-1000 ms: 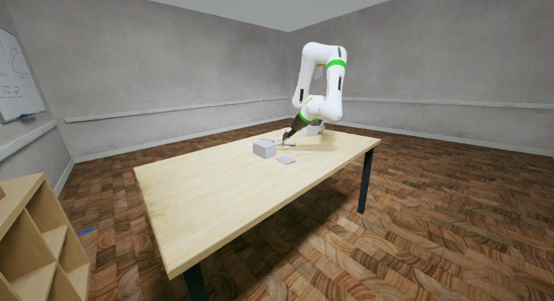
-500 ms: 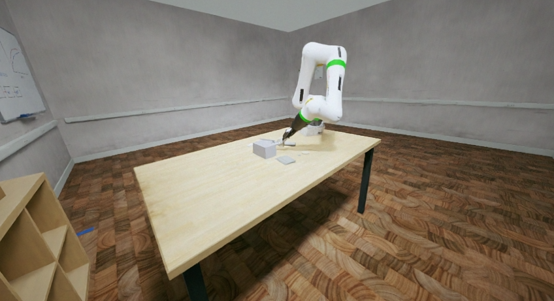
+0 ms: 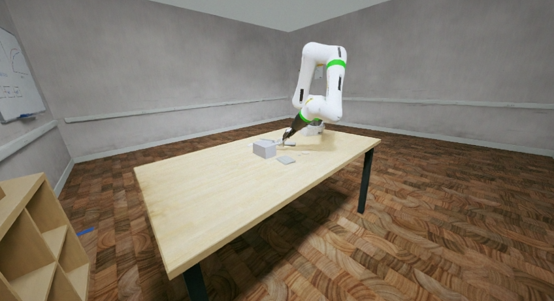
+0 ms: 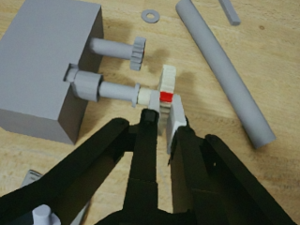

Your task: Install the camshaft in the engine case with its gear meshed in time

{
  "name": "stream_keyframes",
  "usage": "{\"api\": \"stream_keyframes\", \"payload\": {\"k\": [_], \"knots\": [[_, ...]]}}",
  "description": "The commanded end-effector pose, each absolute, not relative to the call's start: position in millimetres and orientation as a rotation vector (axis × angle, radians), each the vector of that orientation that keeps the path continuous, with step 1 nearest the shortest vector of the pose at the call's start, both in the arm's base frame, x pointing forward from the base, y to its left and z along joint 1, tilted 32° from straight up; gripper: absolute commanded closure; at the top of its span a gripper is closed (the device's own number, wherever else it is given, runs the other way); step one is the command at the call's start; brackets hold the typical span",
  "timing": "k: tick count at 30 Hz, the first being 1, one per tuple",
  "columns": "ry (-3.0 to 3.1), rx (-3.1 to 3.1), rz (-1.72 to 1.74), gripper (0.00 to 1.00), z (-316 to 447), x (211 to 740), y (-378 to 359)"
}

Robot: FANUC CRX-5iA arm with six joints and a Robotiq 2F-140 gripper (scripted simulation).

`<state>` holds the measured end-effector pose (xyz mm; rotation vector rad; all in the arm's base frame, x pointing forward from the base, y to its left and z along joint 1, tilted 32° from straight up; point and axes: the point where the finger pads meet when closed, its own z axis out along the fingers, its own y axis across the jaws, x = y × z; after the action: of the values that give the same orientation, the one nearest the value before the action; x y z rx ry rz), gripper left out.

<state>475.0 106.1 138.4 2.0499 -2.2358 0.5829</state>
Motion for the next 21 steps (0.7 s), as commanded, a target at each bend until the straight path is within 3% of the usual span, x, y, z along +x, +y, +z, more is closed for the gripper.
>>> {"api": "stream_keyframes", "payload": {"k": [1,21], "knots": [[-2.237,2.05,0.584,0.86,139.2,475.3,105.9],[-2.237,2.05,0.584,0.86,140.7,481.3,105.6]]}}
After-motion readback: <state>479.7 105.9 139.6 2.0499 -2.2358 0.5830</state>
